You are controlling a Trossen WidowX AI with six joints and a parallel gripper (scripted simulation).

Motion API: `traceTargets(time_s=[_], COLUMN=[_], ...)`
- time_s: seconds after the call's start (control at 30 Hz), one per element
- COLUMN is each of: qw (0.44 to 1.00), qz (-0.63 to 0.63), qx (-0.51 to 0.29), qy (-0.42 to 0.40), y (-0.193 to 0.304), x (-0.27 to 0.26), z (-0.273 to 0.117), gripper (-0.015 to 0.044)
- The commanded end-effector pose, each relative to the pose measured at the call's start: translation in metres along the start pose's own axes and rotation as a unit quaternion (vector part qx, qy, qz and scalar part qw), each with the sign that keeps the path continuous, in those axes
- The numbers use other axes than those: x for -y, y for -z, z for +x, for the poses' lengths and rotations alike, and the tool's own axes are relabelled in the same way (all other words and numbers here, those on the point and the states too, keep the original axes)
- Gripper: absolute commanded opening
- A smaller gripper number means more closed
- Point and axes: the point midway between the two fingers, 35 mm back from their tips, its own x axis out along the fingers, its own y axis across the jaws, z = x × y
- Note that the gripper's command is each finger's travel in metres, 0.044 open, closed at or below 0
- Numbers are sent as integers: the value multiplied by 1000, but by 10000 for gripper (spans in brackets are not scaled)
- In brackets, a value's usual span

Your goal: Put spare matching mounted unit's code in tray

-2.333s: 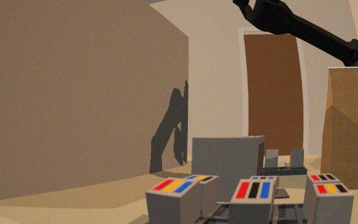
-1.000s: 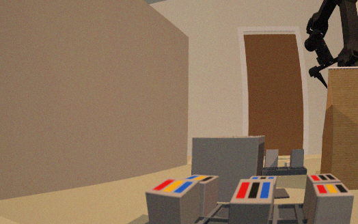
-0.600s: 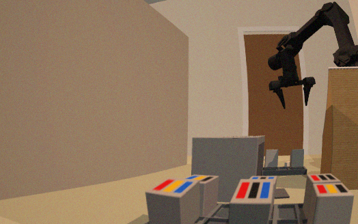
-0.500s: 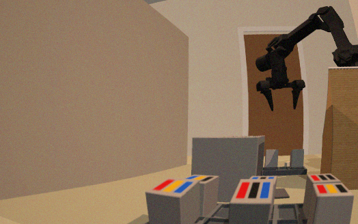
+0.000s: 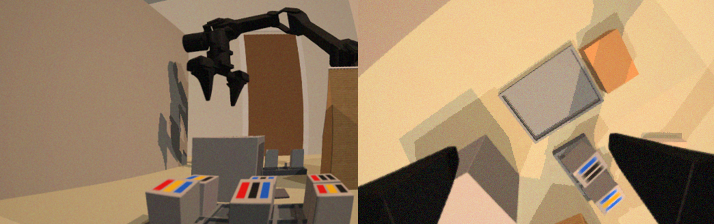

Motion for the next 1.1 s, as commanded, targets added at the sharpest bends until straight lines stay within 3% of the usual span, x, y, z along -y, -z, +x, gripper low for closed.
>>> traceTargets(time_s=[0.0,0.23,0.83,0.93,1.07], qw=[996,967,964,928,842], qz=[-93,-254,-265,-371,-539], qx=[2,14,14,12,8], qy=[3,28,29,21,14], y=[21,85,90,130,199], x=[-64,-166,-170,-192,-213], z=[-4,-6,-6,0,13], gripper=[440,440,440,440,440])
